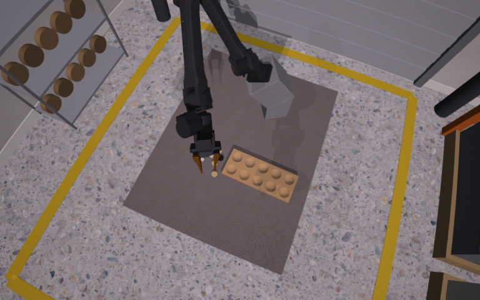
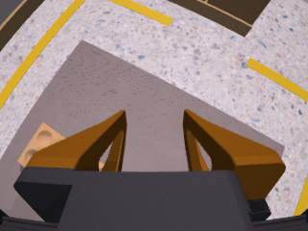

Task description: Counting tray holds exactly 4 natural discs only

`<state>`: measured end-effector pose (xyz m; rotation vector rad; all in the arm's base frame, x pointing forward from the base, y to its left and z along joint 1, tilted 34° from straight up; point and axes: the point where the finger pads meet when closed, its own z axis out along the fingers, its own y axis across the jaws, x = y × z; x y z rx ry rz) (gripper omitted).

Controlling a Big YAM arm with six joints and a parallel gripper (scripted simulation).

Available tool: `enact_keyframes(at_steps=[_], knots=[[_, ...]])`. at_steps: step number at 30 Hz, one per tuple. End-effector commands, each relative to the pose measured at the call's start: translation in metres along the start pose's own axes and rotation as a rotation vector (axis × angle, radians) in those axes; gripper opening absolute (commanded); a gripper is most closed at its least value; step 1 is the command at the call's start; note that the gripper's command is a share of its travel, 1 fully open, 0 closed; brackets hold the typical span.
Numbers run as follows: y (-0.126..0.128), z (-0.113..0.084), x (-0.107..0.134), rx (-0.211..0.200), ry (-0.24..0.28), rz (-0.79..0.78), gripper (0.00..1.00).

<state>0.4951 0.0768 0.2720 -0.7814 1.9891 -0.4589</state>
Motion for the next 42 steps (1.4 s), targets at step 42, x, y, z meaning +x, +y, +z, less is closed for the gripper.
enact_keyframes(at_steps=[42], knots=[[-0.091, -0.034, -0.064, 0.133, -0.212, 0.280, 0.45]])
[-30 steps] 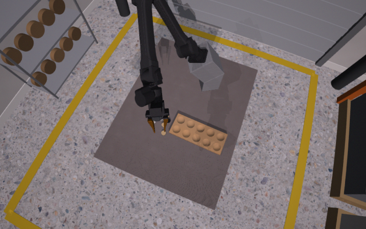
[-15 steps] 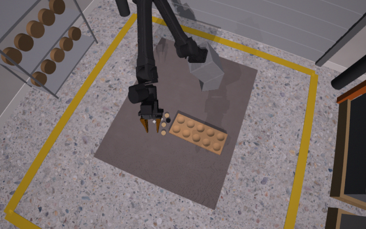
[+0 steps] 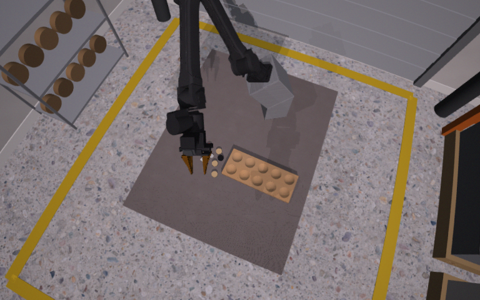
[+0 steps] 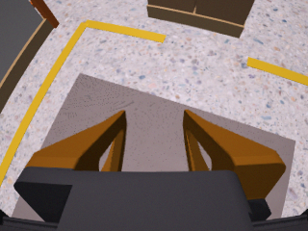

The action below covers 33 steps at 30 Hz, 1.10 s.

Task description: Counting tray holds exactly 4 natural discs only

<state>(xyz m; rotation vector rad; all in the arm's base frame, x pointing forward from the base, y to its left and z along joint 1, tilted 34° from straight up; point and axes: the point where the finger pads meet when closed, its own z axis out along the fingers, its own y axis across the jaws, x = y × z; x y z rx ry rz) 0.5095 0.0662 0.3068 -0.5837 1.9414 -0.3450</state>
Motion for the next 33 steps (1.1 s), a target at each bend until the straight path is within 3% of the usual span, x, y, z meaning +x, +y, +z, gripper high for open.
enact_keyframes(at_steps=[1, 3, 4, 6, 7, 8, 13, 19, 20, 23, 24, 28, 30, 31, 33], knots=[[-0.050, -0.023, -0.056, 0.093, -0.128, 0.097, 0.45], [-0.040, -0.009, -0.049, 0.073, -0.102, 0.090, 0.45], [-0.029, -0.010, -0.055, 0.055, -0.113, 0.082, 0.45], [-0.029, -0.010, -0.055, 0.055, -0.113, 0.082, 0.45], [-0.017, -0.005, -0.030, 0.029, -0.056, 0.074, 0.45], [-0.017, -0.005, -0.028, 0.029, -0.051, 0.075, 0.45], [-0.023, -0.014, -0.036, 0.044, -0.080, 0.080, 0.45], [-0.023, -0.014, -0.036, 0.045, -0.080, 0.078, 0.45], [-0.075, -0.035, -0.076, 0.118, -0.206, 0.201, 0.45], [-0.076, -0.035, -0.077, 0.118, -0.206, 0.201, 0.45], [-0.073, -0.027, -0.072, 0.116, -0.187, 0.200, 0.45], [-0.054, -0.020, -0.072, 0.075, -0.171, 0.187, 0.45], [-0.046, -0.014, -0.049, 0.066, -0.132, 0.185, 0.45], [-0.102, -0.050, -0.096, 0.141, -0.284, 0.299, 0.45], [-0.103, -0.050, -0.096, 0.144, -0.283, 0.300, 0.45]])
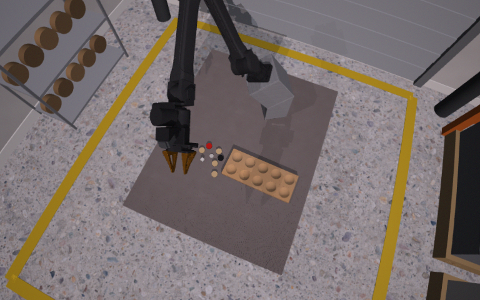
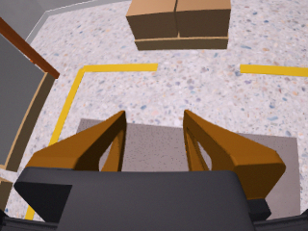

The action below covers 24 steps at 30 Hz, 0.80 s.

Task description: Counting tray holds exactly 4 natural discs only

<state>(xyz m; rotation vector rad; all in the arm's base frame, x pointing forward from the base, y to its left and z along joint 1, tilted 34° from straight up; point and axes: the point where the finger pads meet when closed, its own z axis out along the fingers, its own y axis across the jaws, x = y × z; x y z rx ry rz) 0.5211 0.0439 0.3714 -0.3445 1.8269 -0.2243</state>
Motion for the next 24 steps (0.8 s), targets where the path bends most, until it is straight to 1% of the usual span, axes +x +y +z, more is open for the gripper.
enact_keyframes(at_steps=[1, 3, 4, 5, 7, 8, 11, 14, 16, 17, 20, 21, 22, 24], knots=[[-0.039, -0.021, -0.068, 0.072, -0.144, 0.086, 0.45], [-0.031, -0.007, -0.056, 0.057, -0.114, 0.083, 0.45], [-0.020, -0.007, -0.060, 0.035, -0.118, 0.078, 0.45], [-0.018, -0.007, -0.057, 0.030, -0.108, 0.076, 0.45], [-0.018, -0.007, -0.057, 0.030, -0.108, 0.076, 0.45], [-0.017, -0.004, -0.043, 0.031, -0.084, 0.076, 0.45], [-0.017, -0.004, -0.042, 0.031, -0.082, 0.076, 0.45], [-0.020, -0.011, -0.048, 0.036, -0.097, 0.077, 0.45], [-0.020, -0.011, -0.048, 0.036, -0.098, 0.077, 0.45], [-0.058, -0.032, -0.090, 0.083, -0.224, 0.178, 0.45], [-0.060, -0.033, -0.093, 0.088, -0.222, 0.179, 0.45], [-0.059, -0.030, -0.090, 0.086, -0.215, 0.179, 0.45], [-0.056, -0.018, -0.081, 0.079, -0.191, 0.178, 0.45], [-0.056, -0.018, -0.081, 0.079, -0.191, 0.178, 0.45]])
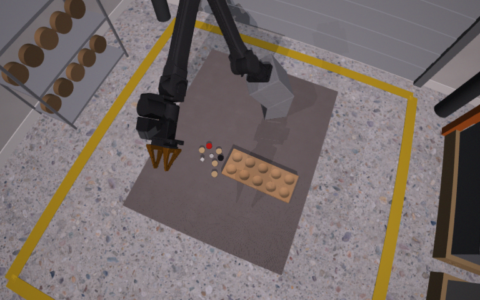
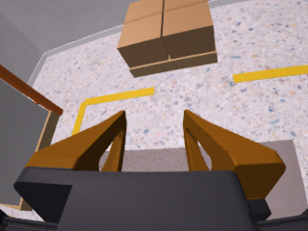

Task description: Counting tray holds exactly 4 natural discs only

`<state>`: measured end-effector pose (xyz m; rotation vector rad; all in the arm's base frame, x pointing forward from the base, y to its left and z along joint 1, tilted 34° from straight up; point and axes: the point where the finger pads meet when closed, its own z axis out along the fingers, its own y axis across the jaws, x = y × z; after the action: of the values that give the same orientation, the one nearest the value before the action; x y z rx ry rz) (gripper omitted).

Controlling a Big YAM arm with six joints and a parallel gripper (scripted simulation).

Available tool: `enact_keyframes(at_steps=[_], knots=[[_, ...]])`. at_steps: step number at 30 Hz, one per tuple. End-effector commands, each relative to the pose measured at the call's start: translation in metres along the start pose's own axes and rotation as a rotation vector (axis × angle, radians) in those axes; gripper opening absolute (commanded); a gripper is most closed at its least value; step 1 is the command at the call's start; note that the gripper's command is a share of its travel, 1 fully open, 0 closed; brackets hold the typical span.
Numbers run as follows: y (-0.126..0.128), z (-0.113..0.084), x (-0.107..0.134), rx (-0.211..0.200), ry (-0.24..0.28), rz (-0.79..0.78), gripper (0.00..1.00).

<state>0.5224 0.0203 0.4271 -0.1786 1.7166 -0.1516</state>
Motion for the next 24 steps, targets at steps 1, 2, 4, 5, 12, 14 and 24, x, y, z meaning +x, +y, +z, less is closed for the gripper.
enact_keyframes(at_steps=[1, 2, 4, 5, 12, 14, 24], knots=[[0.007, 0.002, -0.036, -0.016, -0.047, 0.027, 0.45], [0.008, 0.002, -0.033, -0.017, -0.043, 0.026, 0.45], [-0.030, -0.021, -0.083, 0.029, -0.182, 0.121, 0.45], [-0.031, -0.021, -0.083, 0.033, -0.182, 0.121, 0.45], [-0.015, -0.006, -0.067, 0.004, -0.134, 0.118, 0.45], [-0.014, -0.005, -0.063, 0.003, -0.127, 0.118, 0.45], [-0.047, -0.033, -0.110, 0.034, -0.257, 0.200, 0.45]])
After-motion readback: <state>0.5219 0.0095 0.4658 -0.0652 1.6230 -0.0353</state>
